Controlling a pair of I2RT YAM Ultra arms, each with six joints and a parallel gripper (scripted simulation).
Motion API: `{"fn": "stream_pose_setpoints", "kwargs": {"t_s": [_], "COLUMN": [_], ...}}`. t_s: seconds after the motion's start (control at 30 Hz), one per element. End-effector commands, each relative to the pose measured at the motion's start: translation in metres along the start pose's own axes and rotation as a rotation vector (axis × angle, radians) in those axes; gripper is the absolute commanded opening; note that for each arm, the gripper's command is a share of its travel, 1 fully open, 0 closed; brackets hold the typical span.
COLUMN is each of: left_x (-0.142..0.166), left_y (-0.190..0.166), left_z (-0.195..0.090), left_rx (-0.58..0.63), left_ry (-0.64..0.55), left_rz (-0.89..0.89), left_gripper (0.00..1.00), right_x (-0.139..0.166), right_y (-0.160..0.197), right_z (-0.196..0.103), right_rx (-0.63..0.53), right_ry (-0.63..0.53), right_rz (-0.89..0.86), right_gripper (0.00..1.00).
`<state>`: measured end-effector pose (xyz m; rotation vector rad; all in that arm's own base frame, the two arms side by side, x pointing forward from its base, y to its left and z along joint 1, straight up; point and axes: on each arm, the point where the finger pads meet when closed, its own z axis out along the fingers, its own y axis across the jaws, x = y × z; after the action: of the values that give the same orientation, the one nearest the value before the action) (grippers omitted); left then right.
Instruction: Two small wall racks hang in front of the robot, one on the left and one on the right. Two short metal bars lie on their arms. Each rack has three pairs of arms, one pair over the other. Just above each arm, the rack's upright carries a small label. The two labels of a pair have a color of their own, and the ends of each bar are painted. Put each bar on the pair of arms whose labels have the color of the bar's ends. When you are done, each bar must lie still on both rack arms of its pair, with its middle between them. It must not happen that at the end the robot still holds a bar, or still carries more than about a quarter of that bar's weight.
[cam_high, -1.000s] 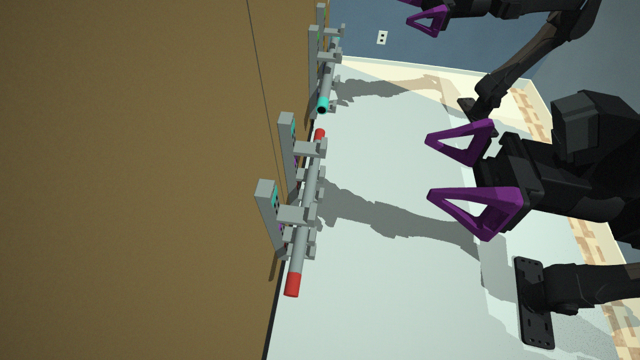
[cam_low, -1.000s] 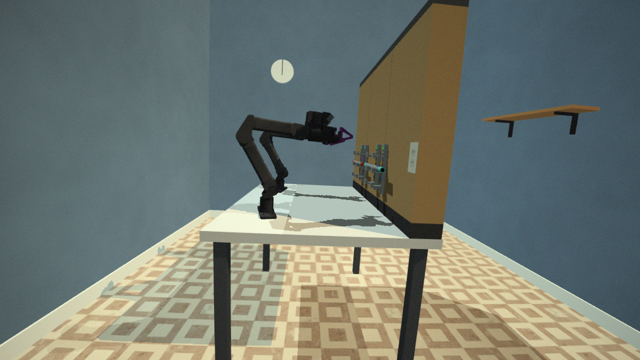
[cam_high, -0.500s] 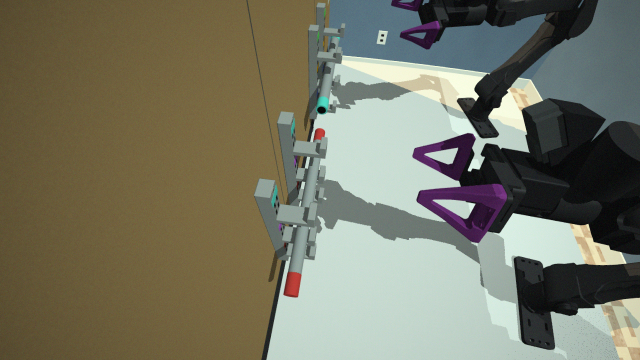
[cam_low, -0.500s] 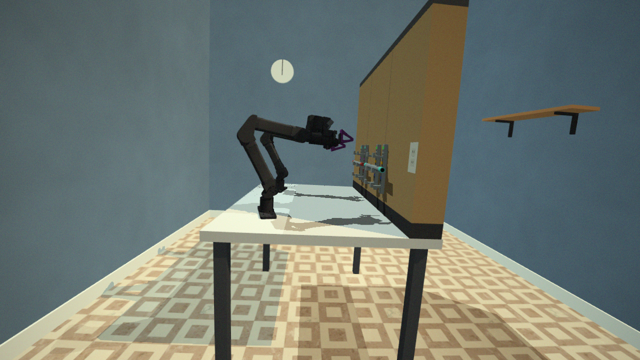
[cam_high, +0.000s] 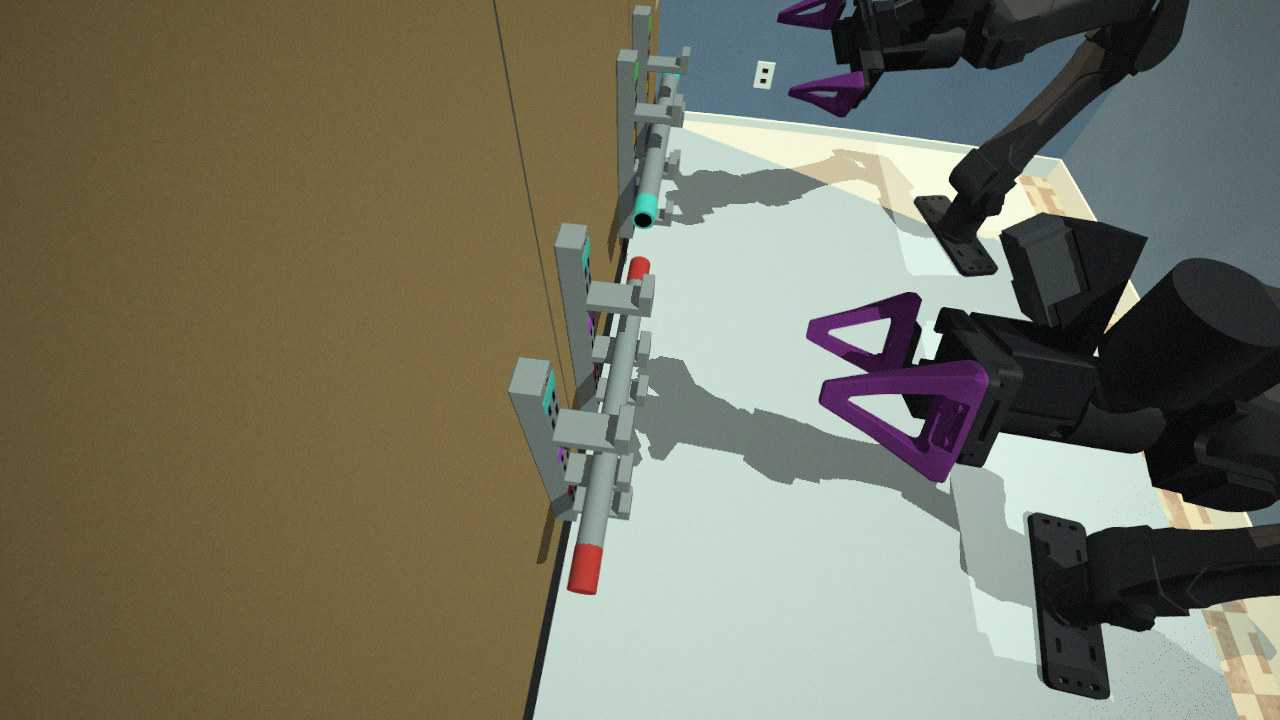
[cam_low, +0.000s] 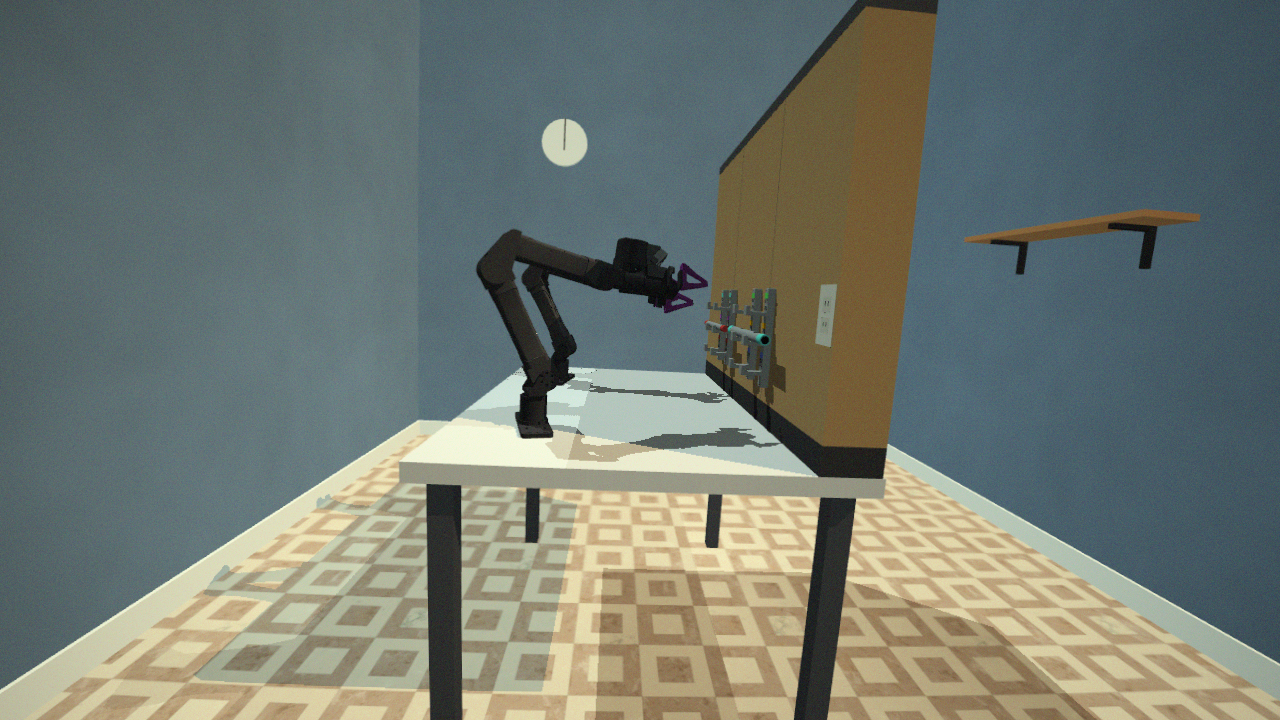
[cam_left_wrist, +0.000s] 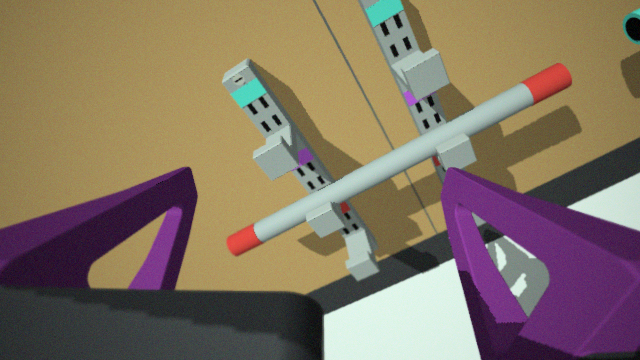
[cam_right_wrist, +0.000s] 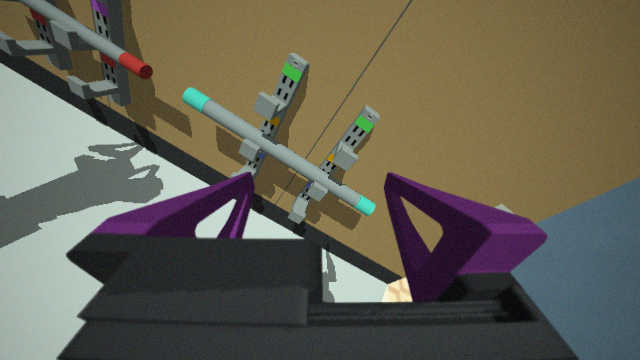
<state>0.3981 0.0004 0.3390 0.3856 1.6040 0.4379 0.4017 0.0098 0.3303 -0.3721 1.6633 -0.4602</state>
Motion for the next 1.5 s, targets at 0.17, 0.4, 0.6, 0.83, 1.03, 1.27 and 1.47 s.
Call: {"fn": "stream_pose_setpoints", "kwargs": {"t_s": [0.17,0.4,0.6,0.83,1.03,1.27,1.47], "left_x": [0.002,0.009,0.014,0.022,0.028,0.034,0.041], "left_y": [-0.005,-0.010,-0.013,-0.018,-0.023,-0.027,-0.031], "left_z": [0.005,0.009,0.011,0.014,0.017,0.020,0.023], "left_rx": [-0.021,-0.030,-0.035,-0.043,-0.051,-0.057,-0.064], "left_ry": [-0.015,-0.009,-0.005,0.002,0.008,0.013,0.019], "left_rz": [0.111,0.207,0.263,0.359,0.441,0.509,0.590], "left_gripper": [1.00,1.00,1.00,1.00,1.00,1.00,1.00], "right_x": [-0.006,0.001,0.005,0.012,0.018,0.023,0.029], "right_y": [0.000,0.006,0.010,0.016,0.022,0.026,0.032], "right_z": [0.004,0.008,0.011,0.015,0.019,0.022,0.026], "right_rx": [0.046,0.062,0.071,0.087,0.100,0.111,0.124], "right_ry": [-0.031,-0.017,-0.009,0.005,0.017,0.027,0.039], "right_rz": [-0.104,-0.200,-0.254,-0.350,-0.431,-0.498,-0.579], "right_gripper": [1.00,1.00,1.00,1.00,1.00,1.00,1.00]}}
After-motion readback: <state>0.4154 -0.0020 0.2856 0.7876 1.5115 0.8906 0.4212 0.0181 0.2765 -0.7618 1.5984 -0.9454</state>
